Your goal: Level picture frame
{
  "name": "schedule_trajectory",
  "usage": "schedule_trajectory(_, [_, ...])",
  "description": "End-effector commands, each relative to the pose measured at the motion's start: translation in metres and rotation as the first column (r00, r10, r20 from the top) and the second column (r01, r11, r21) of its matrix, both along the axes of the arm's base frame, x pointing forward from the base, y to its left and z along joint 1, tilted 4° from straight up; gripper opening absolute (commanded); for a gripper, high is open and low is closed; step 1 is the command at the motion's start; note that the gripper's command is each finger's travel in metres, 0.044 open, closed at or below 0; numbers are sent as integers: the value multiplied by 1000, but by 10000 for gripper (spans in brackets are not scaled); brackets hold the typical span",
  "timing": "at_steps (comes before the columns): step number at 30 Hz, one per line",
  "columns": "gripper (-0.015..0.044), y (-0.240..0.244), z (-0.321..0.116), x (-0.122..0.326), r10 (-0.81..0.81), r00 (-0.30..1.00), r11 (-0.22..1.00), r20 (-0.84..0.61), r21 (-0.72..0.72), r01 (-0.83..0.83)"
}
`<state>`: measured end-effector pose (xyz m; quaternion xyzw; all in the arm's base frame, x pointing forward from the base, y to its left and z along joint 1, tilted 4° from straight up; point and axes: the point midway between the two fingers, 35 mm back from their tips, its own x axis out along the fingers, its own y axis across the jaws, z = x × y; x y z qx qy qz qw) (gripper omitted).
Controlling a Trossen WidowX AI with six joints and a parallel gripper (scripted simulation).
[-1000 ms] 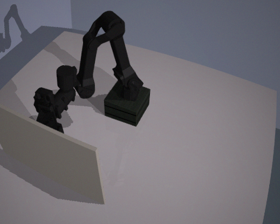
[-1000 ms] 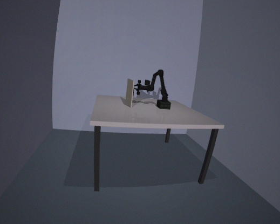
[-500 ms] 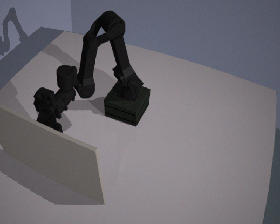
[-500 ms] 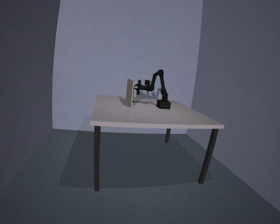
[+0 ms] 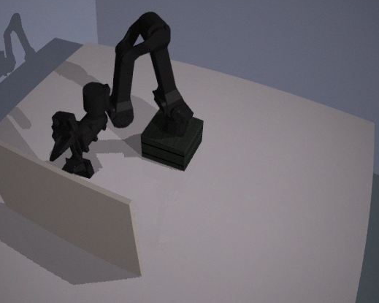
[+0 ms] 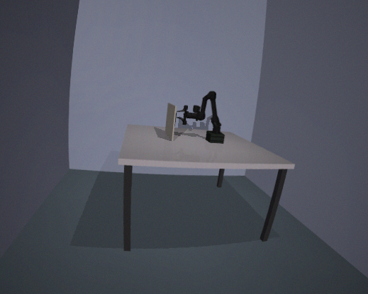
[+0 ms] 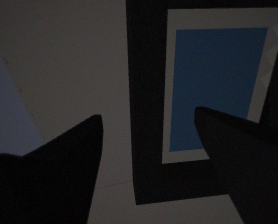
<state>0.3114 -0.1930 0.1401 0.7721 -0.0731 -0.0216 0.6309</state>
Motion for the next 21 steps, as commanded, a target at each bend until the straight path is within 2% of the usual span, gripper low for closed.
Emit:
schedule_trajectory(1, [260,7,-5,-30,3,1000,988,13,153,-5])
schedule_trajectory(6, [260,0,-5,-32,-9,1000,992,7,127,8])
schedule_trajectory(17, [260,3,20,-142,7,999,968,32,251,-15])
schedule_trajectory(21, [260,8,20,-155,8,1000,963,23,269,-14])
